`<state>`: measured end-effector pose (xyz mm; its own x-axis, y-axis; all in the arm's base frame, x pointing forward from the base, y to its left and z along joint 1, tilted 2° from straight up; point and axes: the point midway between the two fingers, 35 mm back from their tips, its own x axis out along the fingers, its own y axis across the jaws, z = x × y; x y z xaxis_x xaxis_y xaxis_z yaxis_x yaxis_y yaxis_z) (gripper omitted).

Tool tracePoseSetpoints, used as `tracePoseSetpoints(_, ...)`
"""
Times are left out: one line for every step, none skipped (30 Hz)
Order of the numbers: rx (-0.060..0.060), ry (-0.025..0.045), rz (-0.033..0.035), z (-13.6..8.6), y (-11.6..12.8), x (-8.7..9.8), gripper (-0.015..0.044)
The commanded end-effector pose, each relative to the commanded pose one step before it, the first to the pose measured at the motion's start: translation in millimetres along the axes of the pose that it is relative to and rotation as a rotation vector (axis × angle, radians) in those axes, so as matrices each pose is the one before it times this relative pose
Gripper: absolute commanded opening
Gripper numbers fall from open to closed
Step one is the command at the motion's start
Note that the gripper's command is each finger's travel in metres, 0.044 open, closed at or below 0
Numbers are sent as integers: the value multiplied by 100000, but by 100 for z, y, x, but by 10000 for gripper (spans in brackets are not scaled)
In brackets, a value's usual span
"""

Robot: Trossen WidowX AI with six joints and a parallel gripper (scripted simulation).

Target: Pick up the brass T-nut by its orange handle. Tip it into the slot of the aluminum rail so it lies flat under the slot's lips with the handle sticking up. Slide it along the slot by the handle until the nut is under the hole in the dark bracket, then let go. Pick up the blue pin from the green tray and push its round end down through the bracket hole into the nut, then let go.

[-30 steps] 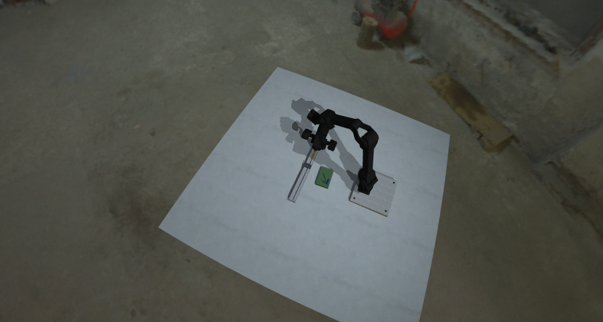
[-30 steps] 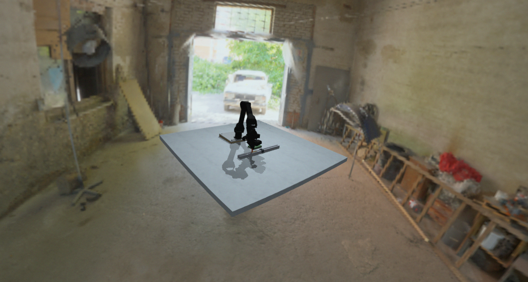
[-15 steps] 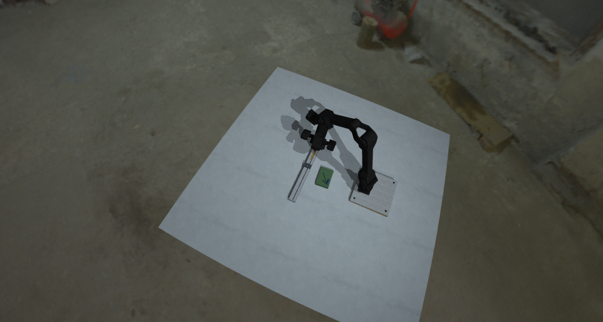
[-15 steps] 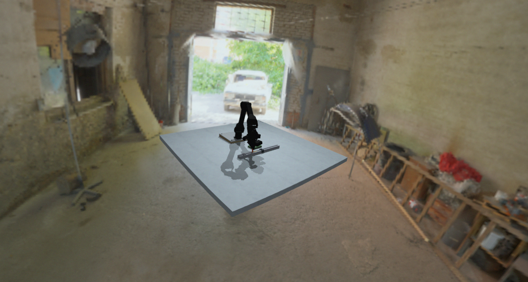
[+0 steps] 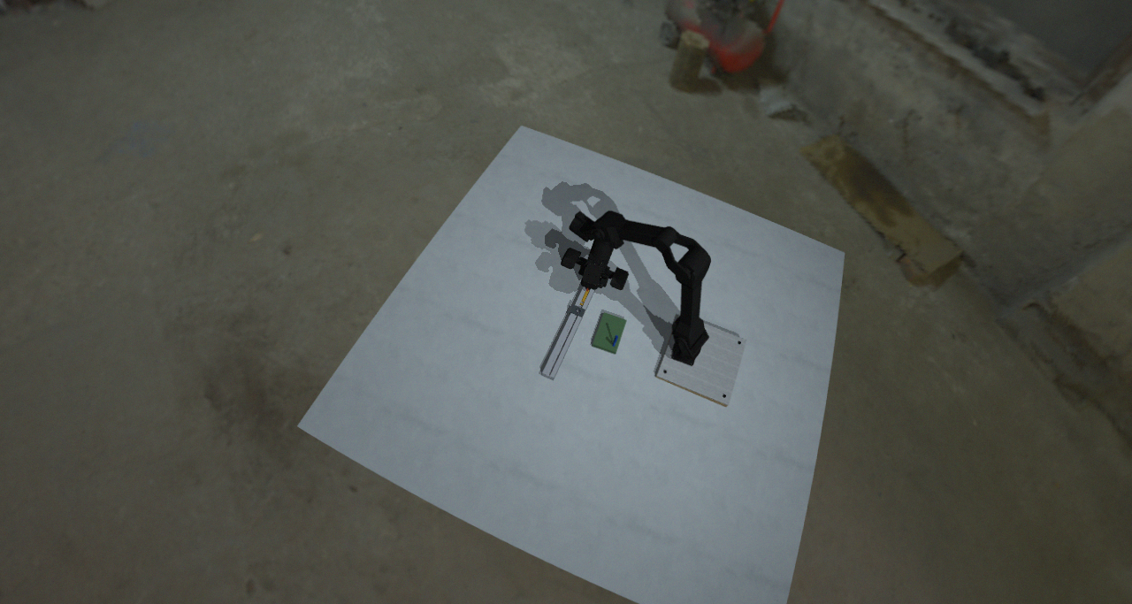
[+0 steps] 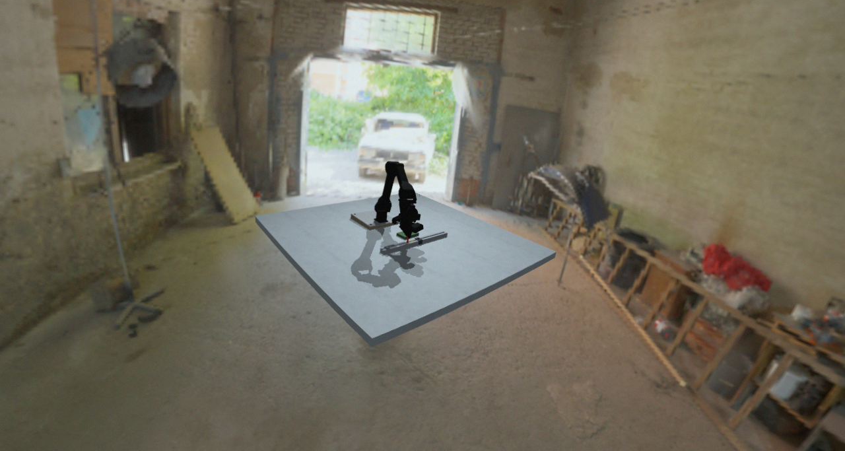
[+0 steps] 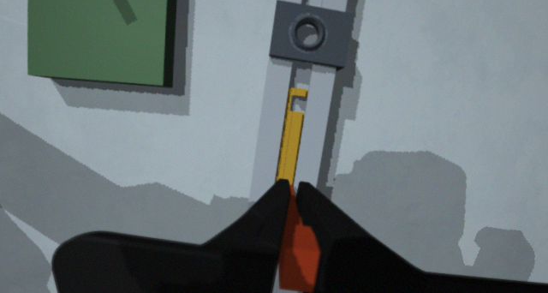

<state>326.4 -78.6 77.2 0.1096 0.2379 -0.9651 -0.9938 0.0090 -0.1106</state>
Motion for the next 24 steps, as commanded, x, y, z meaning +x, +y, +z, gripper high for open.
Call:
tracePoseSetpoints(430,-499,230,684,179,231,-150)
tracePoseSetpoints(1,-18,-2,185,-1,43,-150)
tracePoseSetpoints(1,-15,-1,146,0,34,-150)
tracePoseSetpoints(1,-14,-1,147,-2,34,-150)
tracePoseSetpoints(1,-18,-2,185,-1,43,-150)
tracePoseSetpoints(1,-15,-1,145,0,34,-150)
tracePoseSetpoints(1,-14,-1,146,-2,34,-150)
tracePoseSetpoints(1,-18,-2,184,-1,43,-150)
tracePoseSetpoints(1,-15,-1,145,0,34,-150)
tracePoseSetpoints(1,-12,-1,127,-2,30,-150)
tracePoseSetpoints(1,-15,-1,154,-1,36,-150)
tracePoseSetpoints(1,-12,-1,114,0,27,-150)
tracePoseSetpoints(1,-10,-1,107,-1,25,-150)
tracePoseSetpoints(1,-15,-1,151,-1,35,-150)
tracePoseSetpoints(1,-13,-1,124,0,29,-150)
tracePoseSetpoints(0,1,0,-11,0,-2,-150)
tracePoseSetpoints(0,3,0,-33,0,-7,-150)
tracePoseSetpoints(0,-1,0,8,0,2,-150)
tracePoseSetpoints(0,-2,0,25,0,6,-150)
tracePoseSetpoints(0,-3,0,35,-1,8,-150)
tracePoseSetpoints(0,-5,0,56,-1,13,-150)
tracePoseSetpoints(0,-5,0,51,-1,12,-150)
tracePoseSetpoints(0,-4,0,39,0,9,-150)
tracePoseSetpoints(0,-4,0,39,0,9,-150)
